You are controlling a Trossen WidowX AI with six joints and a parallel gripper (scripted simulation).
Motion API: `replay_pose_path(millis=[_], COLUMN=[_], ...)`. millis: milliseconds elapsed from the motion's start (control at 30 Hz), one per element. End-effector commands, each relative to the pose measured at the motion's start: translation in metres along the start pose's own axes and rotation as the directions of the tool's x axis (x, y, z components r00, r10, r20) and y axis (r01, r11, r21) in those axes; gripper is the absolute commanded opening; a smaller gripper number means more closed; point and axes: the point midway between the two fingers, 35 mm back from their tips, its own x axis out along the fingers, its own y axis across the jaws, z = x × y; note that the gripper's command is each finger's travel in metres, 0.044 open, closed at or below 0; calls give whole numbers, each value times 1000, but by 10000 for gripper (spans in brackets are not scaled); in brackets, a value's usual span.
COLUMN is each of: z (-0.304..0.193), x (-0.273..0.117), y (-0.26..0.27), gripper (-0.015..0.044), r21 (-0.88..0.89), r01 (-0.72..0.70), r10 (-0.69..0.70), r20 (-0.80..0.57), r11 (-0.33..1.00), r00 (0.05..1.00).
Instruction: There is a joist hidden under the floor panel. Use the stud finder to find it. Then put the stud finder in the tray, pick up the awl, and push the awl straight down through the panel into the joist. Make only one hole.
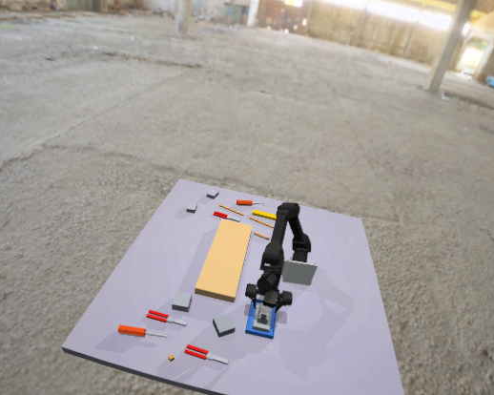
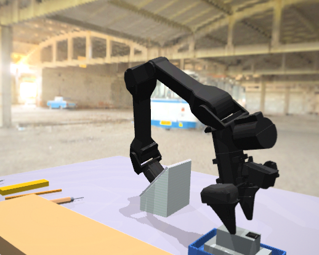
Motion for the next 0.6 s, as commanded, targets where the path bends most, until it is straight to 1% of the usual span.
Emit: replay_pose_path(millis=[0, 67, 100, 233, 400, 567], z=[14, 14, 11, -5, -51, -112], x=[-50, -50, -32, -47, -72, -89], y=[2, 2, -2, -28, -82, -132], gripper=[440, 440, 440, 440, 440, 440], r21=[3, 3, 5, 99, 306, 506], r01=[7, 7, 14, -6, -52, -45], r10=[-7, -7, -14, 0, 21, -10], r20=[26, 26, 33, 56, 104, 107], r11=[1000, 1000, 1000, 995, 951, 861], r00=[1000, 1000, 999, 998, 994, 994])
